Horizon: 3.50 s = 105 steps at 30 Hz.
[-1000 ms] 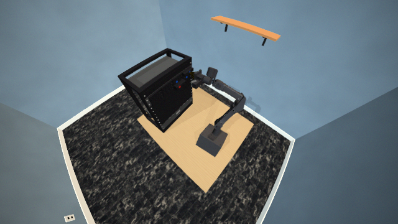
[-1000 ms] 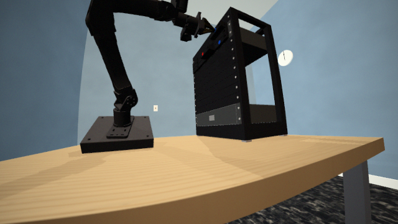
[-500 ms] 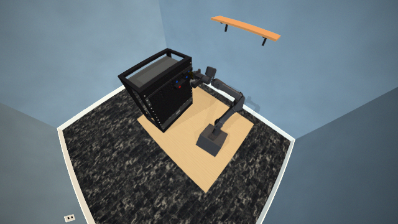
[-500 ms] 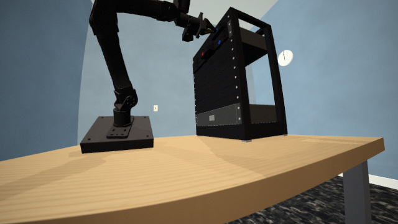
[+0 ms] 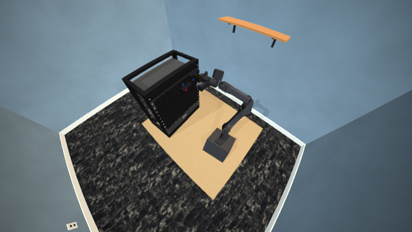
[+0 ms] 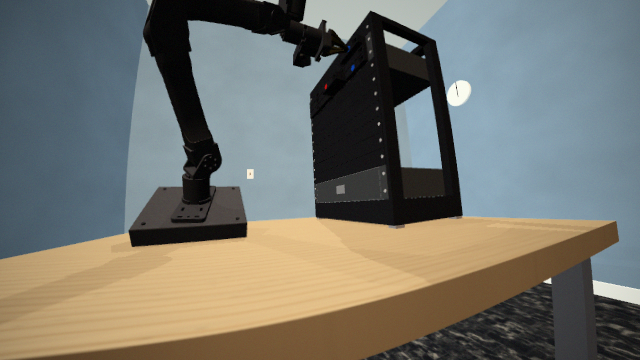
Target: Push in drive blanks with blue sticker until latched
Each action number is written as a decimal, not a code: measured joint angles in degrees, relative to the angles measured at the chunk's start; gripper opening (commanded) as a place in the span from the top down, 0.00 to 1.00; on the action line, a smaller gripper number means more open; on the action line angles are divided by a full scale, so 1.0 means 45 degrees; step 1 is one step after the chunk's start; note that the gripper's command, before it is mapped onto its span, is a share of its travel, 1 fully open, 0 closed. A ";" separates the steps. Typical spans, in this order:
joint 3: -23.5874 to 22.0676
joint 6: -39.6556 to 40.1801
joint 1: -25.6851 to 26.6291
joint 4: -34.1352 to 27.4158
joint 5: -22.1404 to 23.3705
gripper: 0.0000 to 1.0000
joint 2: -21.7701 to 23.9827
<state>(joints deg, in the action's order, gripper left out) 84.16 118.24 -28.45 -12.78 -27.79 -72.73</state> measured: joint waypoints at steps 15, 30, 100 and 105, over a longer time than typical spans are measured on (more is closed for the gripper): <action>0.0325 0.0000 0.0000 -0.0058 -0.0058 1.00 -0.0296; 0.0330 0.0000 0.0000 -0.0063 -0.0058 1.00 -0.0301; 0.0631 0.0000 0.0083 -0.0087 0.0000 1.00 -0.0612; 0.0680 0.0000 0.0097 -0.0092 0.0000 1.00 -0.0665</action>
<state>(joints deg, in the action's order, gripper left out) 87.22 118.24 -28.01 -13.19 -27.79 -75.72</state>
